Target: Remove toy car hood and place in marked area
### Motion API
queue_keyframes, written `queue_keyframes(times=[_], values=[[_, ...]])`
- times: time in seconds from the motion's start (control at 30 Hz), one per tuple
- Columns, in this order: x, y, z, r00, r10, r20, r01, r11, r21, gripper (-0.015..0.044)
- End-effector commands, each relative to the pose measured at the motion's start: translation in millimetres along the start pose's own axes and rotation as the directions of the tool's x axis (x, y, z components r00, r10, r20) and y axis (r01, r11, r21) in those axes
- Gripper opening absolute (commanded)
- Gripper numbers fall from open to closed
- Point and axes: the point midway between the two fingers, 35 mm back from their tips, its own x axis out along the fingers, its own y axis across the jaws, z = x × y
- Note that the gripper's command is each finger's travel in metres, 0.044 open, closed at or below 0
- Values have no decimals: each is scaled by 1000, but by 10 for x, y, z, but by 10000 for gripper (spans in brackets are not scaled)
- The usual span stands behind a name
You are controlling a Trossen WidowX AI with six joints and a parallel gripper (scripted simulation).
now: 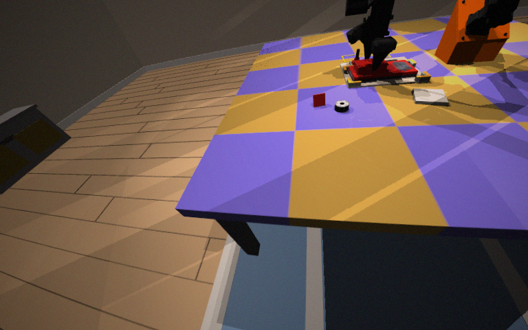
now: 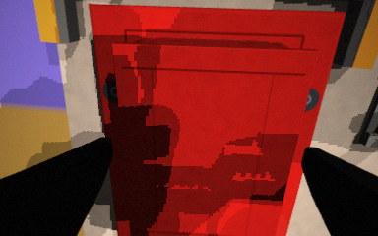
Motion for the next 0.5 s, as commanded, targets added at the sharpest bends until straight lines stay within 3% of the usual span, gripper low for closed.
queue_keyframes(times=[0.0,0.17,0.3,0.47], values=[[24,1,1,1000,5,1,-5,1000,4,440],[49,2,1,1000,5,1,-5,1000,4,440],[30,1,0,1000,0,0,0,1000,0,335],[30,1,0,1000,0,0,0,1000,0,302]])
